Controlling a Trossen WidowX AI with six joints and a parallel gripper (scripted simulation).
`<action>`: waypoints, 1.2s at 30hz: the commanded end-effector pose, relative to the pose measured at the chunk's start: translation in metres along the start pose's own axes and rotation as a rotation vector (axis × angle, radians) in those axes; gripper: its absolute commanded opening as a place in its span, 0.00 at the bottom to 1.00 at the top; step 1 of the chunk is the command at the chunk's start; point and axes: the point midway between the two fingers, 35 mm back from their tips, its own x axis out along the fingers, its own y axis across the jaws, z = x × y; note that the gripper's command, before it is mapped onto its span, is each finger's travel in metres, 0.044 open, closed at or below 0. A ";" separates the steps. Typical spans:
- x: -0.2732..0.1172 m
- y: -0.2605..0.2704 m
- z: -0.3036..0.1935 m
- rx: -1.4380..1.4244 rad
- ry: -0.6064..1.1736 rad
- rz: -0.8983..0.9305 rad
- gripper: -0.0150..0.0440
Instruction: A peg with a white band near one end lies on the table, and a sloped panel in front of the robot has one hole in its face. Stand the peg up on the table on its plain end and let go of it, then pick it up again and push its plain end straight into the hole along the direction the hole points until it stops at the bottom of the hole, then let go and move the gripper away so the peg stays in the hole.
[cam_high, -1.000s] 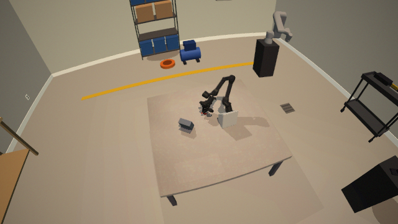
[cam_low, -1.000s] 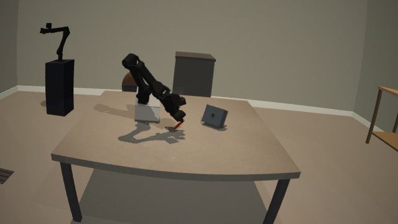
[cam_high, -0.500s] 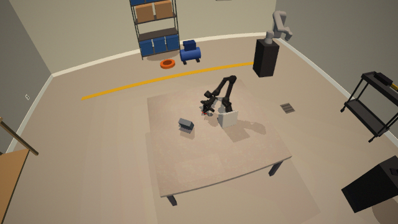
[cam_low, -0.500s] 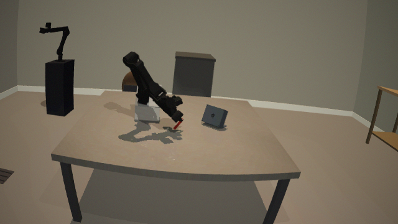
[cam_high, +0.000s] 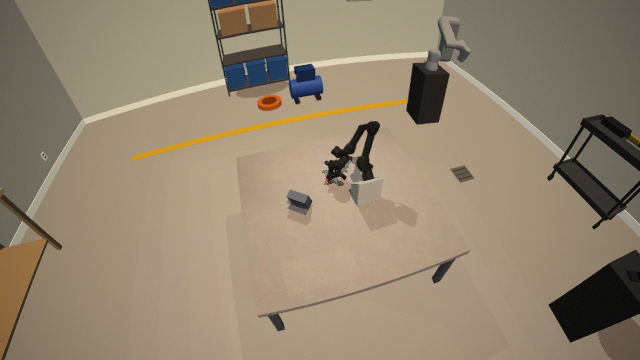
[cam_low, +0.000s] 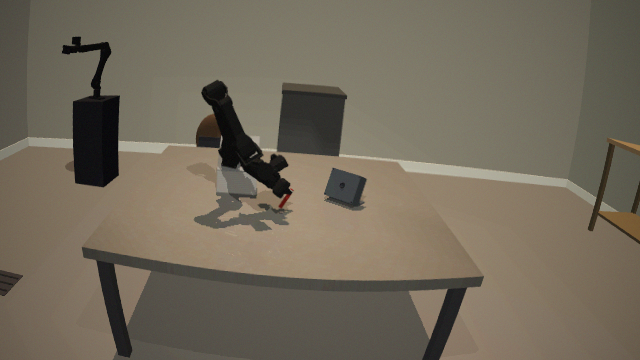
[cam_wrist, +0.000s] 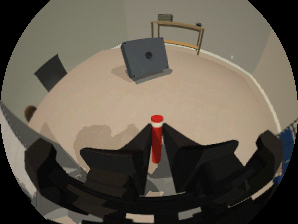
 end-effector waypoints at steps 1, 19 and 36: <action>-0.002 0.000 -0.001 -0.002 -0.036 0.001 0.34; -0.012 0.001 -0.008 -0.002 -0.191 0.002 0.34; -0.020 0.002 -0.016 -0.002 -0.338 0.004 0.34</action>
